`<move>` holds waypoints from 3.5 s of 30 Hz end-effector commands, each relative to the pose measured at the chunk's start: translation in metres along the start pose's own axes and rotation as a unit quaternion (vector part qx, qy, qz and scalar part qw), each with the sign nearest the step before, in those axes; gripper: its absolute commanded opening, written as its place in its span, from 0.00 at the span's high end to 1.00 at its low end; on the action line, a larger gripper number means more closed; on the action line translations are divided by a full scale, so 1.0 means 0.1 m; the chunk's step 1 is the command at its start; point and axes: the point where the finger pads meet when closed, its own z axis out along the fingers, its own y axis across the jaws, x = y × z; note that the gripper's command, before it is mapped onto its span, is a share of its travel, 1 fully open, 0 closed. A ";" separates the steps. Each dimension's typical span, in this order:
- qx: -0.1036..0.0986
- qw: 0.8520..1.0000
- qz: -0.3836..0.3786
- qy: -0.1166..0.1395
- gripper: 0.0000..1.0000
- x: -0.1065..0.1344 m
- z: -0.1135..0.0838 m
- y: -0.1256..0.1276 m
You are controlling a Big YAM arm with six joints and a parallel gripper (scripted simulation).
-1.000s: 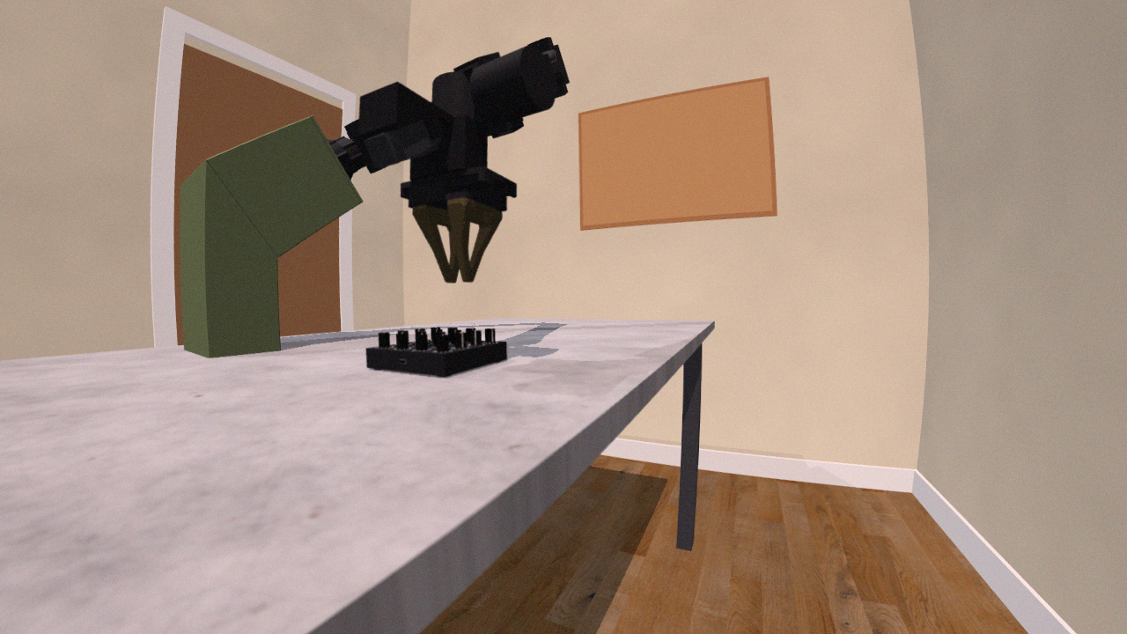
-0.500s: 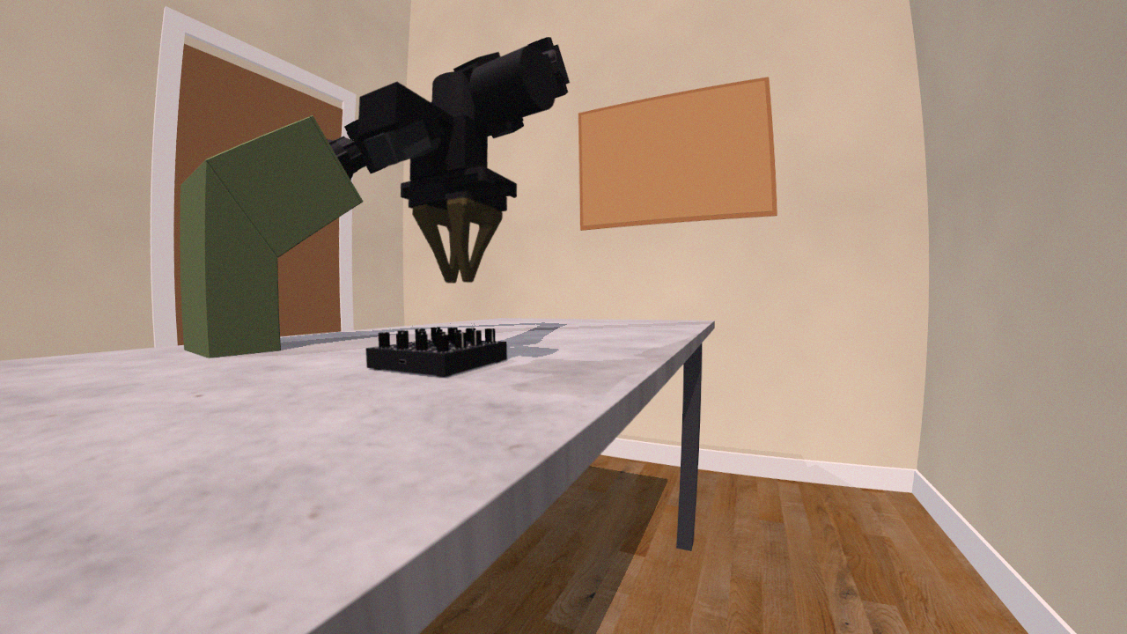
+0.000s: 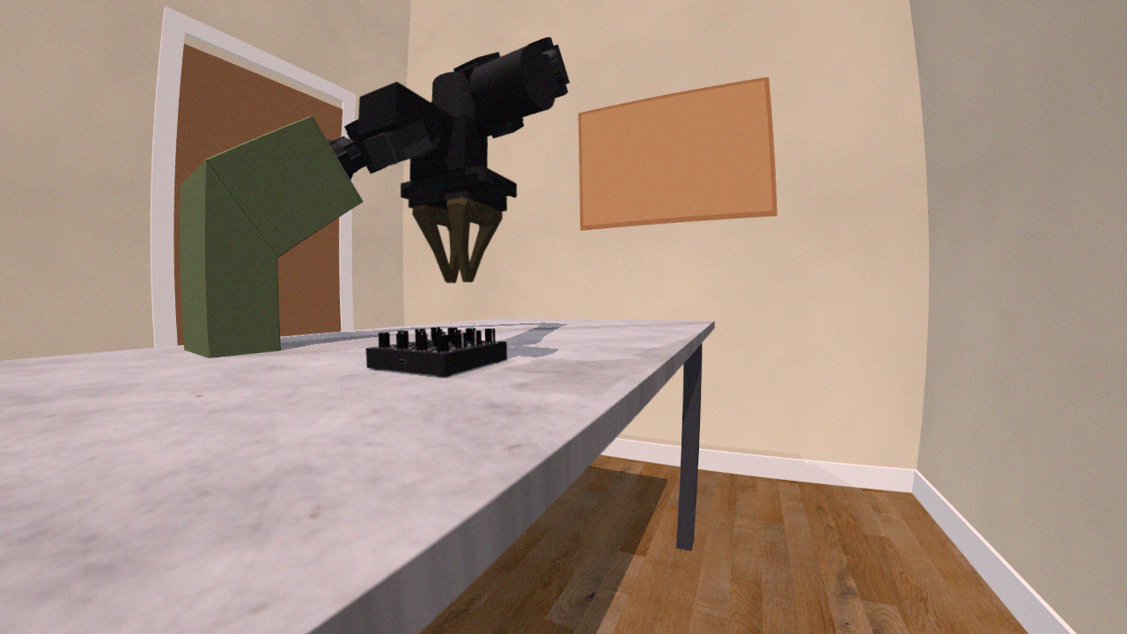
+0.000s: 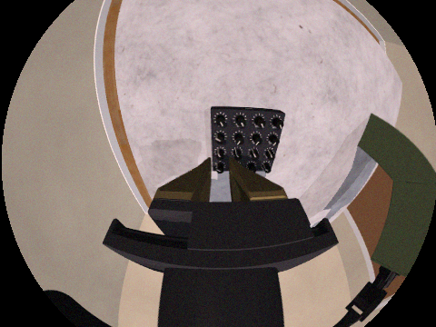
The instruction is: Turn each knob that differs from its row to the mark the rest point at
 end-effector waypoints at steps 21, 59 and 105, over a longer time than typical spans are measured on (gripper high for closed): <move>0.001 1.000 0.001 -0.002 0.80 0.00 0.18 0.00; -0.002 1.000 0.000 -0.002 0.80 0.00 0.48 0.03; -0.002 1.000 0.001 -0.002 0.80 0.00 0.47 0.03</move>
